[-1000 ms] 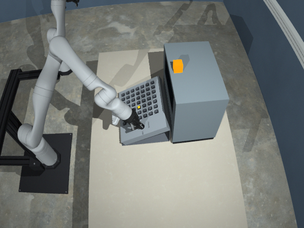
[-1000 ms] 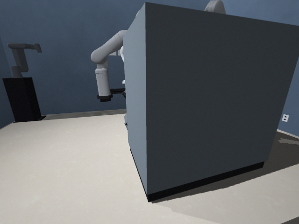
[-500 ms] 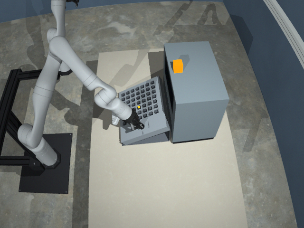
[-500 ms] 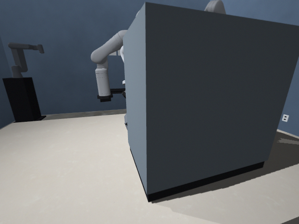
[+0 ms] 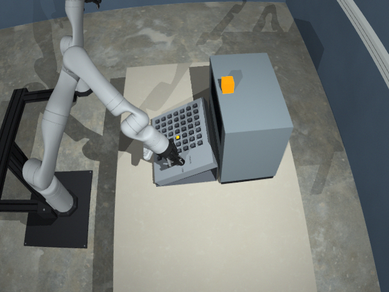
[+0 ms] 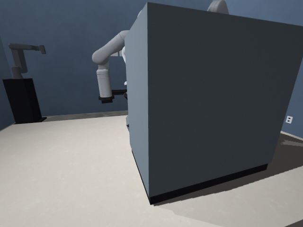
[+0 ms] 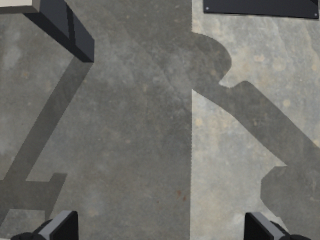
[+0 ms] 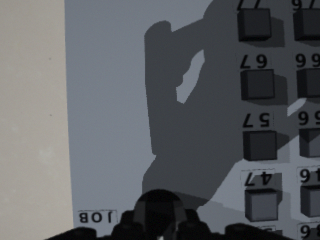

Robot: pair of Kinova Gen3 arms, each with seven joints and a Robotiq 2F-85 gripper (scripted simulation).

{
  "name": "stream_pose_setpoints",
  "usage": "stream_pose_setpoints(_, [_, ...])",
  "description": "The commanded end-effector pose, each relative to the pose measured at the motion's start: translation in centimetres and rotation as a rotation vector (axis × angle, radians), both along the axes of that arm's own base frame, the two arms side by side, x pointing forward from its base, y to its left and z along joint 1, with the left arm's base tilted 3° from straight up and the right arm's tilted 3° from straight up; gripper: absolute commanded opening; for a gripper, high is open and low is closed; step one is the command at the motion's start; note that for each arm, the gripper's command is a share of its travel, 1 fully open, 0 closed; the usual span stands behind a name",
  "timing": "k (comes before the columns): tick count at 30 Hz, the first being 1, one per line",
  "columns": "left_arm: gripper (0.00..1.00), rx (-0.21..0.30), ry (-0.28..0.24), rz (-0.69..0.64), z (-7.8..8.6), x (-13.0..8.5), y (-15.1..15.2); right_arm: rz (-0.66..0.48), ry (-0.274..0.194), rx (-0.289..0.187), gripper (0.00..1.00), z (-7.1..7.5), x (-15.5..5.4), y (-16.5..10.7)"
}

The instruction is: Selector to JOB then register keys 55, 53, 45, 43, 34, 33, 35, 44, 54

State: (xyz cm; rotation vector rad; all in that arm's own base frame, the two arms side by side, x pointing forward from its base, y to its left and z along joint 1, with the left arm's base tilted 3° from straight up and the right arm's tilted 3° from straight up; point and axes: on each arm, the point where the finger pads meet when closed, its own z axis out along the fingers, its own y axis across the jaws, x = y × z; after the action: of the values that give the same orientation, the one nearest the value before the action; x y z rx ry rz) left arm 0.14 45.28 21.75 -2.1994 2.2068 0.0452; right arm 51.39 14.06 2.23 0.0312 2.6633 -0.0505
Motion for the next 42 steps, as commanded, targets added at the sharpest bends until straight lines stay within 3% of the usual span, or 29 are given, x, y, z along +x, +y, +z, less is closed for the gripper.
stream_pose_setpoints(1, [1.0,0.002,0.0,0.0,0.07,-0.01,0.03,-0.01,-0.002,0.006,0.099,0.06,0.05,0.02])
stream_pose_setpoints(29, [1.0,0.002,0.0,0.0,0.07,-0.01,0.03,-0.204,-0.011,0.107,0.099,0.06,0.05,0.02])
stream_pose_setpoints(42, [1.0,0.002,0.0,0.0,0.07,-0.01,0.03,-0.387,-0.019,0.201,0.099,0.06,0.05,0.02])
